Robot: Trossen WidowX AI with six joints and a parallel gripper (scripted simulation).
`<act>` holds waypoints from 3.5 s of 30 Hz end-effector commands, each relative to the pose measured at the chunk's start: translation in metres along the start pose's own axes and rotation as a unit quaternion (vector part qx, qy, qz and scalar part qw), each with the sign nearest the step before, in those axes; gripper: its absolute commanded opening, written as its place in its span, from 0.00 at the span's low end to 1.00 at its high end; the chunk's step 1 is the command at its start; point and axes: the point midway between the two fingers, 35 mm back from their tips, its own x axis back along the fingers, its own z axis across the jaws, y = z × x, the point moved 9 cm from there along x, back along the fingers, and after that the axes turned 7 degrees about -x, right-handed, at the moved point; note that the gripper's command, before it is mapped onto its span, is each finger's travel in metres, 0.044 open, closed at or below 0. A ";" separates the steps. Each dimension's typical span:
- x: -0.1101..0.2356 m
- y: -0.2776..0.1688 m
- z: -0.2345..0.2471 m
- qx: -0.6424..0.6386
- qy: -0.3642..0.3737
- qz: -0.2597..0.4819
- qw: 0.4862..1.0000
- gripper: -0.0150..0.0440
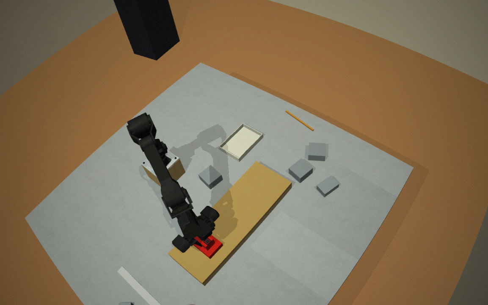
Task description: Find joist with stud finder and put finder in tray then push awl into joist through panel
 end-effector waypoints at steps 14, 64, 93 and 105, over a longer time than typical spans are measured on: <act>-0.001 -0.005 0.038 0.000 0.004 0.001 1.000 0.25; 0.001 -0.018 0.143 -0.002 0.009 0.002 1.000 0.25; 0.002 -0.026 0.204 -0.002 0.012 0.002 1.000 0.25; 0.003 -0.029 0.229 -0.003 0.013 0.002 1.000 0.25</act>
